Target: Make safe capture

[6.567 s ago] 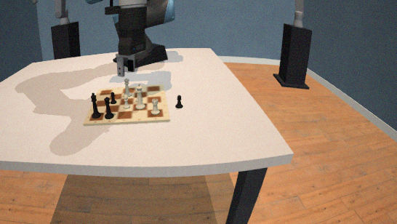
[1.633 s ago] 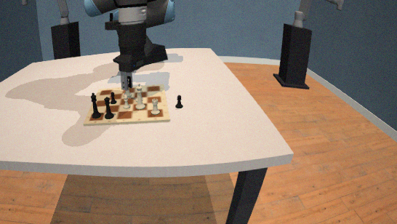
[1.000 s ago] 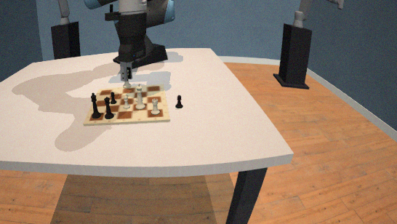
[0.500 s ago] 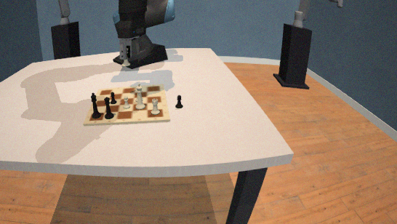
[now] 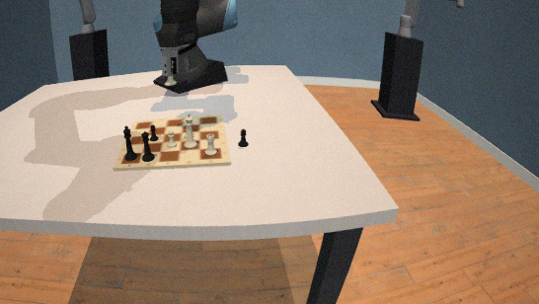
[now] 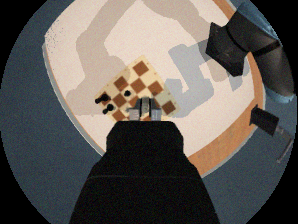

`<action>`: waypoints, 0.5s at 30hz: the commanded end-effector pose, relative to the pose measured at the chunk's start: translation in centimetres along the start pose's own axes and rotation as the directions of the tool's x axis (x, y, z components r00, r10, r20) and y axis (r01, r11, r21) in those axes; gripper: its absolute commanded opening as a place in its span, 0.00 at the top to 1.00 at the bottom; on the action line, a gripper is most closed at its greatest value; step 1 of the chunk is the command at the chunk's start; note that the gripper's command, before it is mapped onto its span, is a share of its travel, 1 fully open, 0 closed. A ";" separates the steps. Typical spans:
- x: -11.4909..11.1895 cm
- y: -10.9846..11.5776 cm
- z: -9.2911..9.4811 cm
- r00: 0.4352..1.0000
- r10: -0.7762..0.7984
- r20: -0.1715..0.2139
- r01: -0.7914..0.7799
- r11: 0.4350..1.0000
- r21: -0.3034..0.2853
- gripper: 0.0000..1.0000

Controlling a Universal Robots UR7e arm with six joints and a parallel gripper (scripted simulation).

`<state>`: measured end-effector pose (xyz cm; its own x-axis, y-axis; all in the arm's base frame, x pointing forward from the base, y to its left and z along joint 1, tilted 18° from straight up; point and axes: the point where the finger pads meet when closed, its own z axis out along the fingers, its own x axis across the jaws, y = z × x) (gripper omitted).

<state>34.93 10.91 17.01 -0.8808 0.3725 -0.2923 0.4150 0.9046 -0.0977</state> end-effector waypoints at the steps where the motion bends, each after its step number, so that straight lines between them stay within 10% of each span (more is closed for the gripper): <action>1: -1.1 -1.0 0.0 1.000 0.028 0.000 -0.028 1.000 -0.001 1.00; 15: -4.7 -5.7 -0.1 0.991 0.137 0.001 -0.137 0.991 -0.001 1.00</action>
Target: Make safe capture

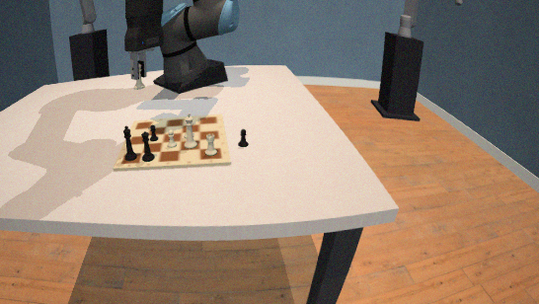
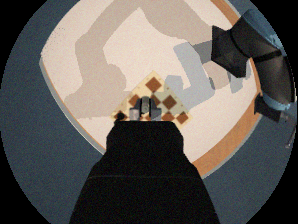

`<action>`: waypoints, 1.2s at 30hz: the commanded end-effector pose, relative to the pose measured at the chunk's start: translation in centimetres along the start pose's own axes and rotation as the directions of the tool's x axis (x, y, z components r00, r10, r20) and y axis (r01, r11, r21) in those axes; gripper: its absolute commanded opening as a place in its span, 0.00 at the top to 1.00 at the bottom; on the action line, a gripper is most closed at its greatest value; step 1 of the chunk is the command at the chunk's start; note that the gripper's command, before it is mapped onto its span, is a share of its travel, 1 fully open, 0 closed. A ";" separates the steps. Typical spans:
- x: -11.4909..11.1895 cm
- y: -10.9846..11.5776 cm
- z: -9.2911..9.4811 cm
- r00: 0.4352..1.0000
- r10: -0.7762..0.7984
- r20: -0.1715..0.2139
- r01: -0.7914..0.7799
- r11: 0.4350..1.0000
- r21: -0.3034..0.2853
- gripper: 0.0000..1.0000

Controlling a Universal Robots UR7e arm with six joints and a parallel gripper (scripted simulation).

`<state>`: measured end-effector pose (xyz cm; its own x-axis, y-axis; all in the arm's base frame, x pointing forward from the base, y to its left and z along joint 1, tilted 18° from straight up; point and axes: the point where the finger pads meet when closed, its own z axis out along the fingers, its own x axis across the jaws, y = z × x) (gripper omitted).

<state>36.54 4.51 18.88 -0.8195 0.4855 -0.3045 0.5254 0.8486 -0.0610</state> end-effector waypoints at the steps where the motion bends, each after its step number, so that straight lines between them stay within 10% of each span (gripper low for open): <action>1: -0.4 -0.3 0.0 1.000 0.008 -0.001 -0.008 1.000 -0.003 1.00; 16: -0.4 -0.3 0.6 1.000 0.008 -0.001 -0.008 1.000 -0.002 1.00; 36: -0.4 -0.3 8.1 1.000 0.008 -0.001 -0.008 1.000 -0.002 1.00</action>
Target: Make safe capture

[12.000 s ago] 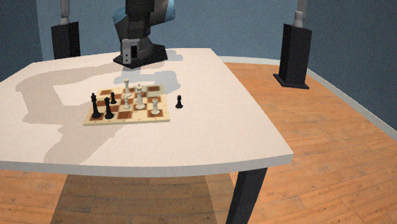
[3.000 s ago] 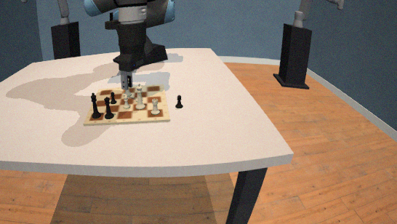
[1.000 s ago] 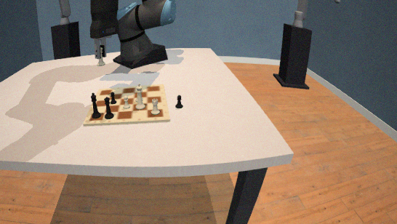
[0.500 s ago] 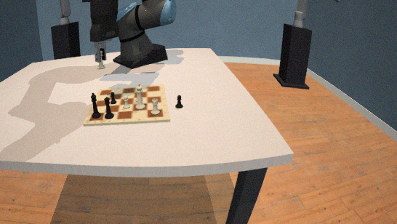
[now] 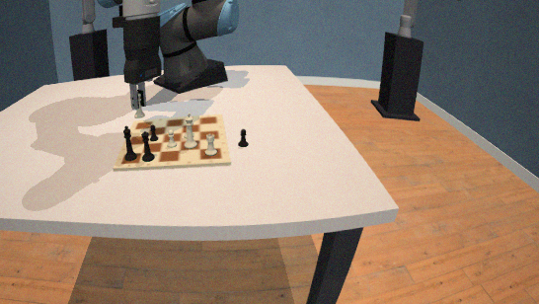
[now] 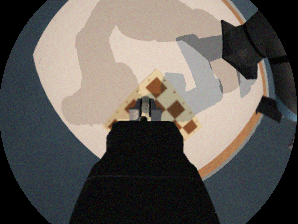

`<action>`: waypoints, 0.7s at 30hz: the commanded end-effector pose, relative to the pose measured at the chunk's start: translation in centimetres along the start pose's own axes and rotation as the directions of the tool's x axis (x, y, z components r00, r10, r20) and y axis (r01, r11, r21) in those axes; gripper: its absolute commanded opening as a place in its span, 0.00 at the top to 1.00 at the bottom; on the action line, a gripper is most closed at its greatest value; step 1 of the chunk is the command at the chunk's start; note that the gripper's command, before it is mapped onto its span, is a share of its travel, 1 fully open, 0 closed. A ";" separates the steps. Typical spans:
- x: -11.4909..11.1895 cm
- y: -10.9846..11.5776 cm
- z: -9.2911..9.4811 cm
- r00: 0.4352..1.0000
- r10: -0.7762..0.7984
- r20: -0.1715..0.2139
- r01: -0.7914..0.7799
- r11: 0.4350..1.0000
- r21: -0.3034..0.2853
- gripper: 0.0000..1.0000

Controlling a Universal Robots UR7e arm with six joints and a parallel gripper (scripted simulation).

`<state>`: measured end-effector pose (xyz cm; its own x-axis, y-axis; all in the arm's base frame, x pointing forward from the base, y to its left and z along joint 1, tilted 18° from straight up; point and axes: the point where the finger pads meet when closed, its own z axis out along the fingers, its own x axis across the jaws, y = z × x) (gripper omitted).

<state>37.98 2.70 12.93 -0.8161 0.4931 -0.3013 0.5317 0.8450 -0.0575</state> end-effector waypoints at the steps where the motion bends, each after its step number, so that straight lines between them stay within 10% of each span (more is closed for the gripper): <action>1: -0.2 0.1 2.0 1.000 0.000 0.003 0.000 1.000 -0.001 1.00; 21: -0.2 0.1 3.2 1.000 0.000 0.003 0.000 1.000 -0.001 1.00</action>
